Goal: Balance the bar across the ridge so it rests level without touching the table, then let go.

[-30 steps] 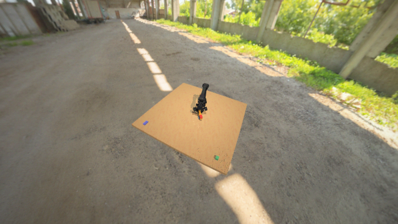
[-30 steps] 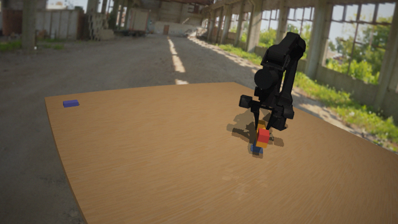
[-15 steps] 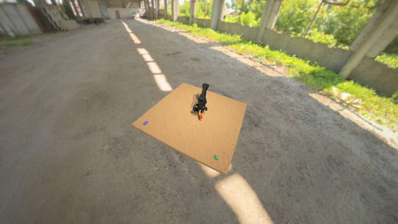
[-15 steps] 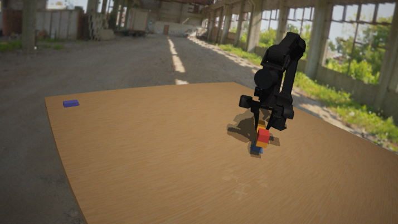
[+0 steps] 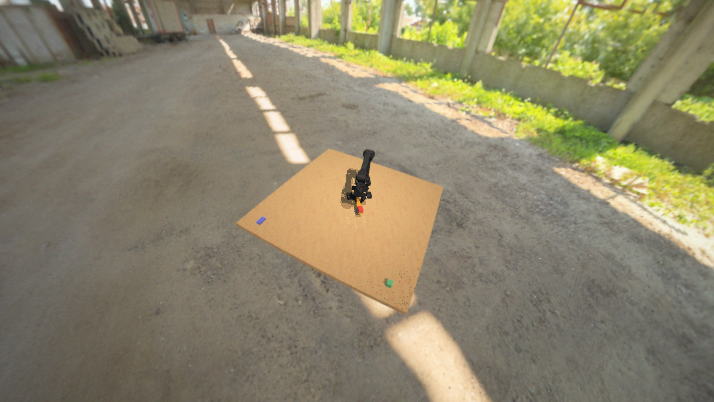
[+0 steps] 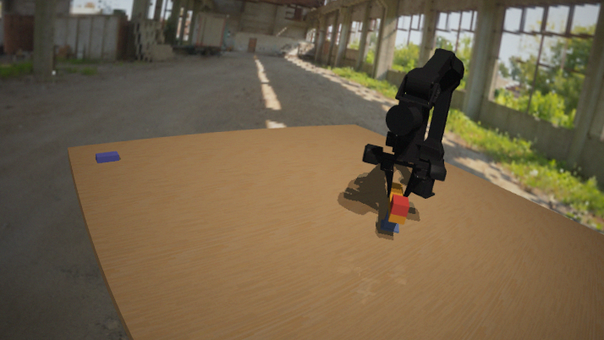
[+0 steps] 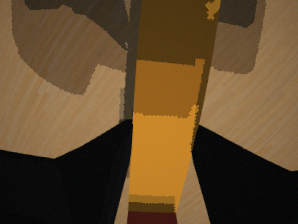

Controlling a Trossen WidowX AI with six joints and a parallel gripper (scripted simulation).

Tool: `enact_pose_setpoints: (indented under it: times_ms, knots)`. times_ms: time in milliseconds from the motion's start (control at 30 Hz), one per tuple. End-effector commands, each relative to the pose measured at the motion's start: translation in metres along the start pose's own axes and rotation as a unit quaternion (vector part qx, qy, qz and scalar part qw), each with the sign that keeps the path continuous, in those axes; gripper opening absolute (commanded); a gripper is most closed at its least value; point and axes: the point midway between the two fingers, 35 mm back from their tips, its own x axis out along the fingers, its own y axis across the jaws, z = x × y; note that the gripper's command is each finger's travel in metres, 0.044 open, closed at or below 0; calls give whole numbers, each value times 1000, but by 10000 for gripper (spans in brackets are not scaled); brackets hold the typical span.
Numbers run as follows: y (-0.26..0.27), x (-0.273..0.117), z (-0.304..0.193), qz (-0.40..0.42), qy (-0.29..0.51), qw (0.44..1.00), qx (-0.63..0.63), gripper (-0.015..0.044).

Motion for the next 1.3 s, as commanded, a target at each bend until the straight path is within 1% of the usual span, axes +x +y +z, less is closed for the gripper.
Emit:
enact_pose_setpoints:
  times_ms: [0,67,100,1267]
  knots:
    - [0,0,0,0,0,1000,0,105]
    - [0,0,0,0,0,1000,0,157]
    - [0,0,0,0,0,1000,0,167]
    - [0,0,0,0,0,1000,0,172]
